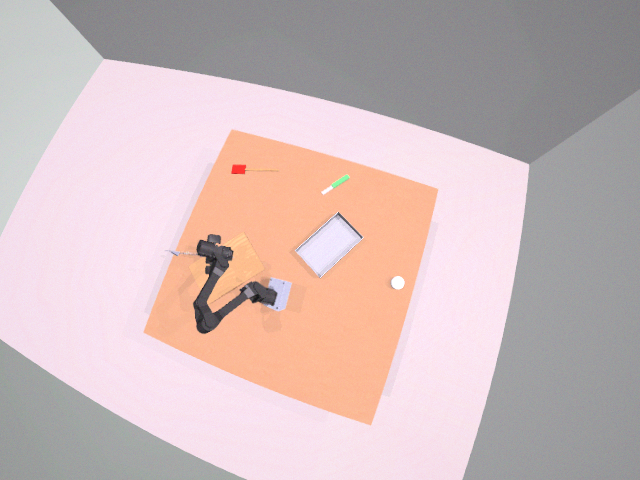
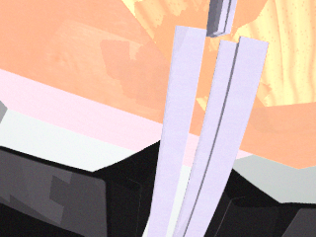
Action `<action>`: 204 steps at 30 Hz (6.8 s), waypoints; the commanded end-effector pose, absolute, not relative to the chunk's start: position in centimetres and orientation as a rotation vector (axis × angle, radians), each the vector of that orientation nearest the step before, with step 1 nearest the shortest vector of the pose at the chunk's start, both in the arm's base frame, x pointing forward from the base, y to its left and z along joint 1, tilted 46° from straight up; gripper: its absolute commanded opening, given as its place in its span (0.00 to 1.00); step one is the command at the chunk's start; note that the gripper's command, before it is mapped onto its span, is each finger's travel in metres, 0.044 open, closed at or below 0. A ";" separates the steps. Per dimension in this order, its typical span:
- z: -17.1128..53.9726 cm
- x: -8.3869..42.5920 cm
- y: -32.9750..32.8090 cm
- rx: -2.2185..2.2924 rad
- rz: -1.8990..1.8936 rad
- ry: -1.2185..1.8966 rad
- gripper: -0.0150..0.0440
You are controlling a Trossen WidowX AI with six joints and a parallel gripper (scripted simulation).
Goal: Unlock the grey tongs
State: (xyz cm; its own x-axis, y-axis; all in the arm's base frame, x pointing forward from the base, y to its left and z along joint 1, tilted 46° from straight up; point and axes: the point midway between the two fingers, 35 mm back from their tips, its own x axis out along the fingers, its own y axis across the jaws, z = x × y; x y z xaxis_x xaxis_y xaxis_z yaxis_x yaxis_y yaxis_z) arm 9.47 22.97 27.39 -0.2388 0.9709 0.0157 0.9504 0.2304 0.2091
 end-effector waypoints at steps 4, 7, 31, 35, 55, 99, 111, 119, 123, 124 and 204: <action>26.6 8.5 20.9 1.773 0.362 2.402 0.00; 25.9 7.9 20.0 1.724 0.387 2.411 0.00; 25.5 7.6 19.5 1.699 0.396 2.412 0.00; 25.5 7.6 19.5 1.699 0.396 2.412 0.00; 26.7 8.6 21.2 1.782 0.351 2.404 0.00; 24.1 6.8 26.2 1.624 -0.321 1.902 0.00; 23.6 6.1 25.3 1.521 -0.359 1.828 0.00; 23.1 6.1 25.8 1.521 -0.362 1.830 0.00; 22.7 6.1 26.3 1.521 -0.364 1.832 0.00; 22.6 6.1 26.4 1.521 -0.364 1.832 0.00; 37.1 1.6 30.1 1.529 -0.344 1.855 1.00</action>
State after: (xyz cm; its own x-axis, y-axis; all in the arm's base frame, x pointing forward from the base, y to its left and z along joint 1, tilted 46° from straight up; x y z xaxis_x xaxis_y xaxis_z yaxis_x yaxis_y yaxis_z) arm 1.65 30.04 37.18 -0.0568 0.7554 -0.6528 0.9393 0.2619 0.2214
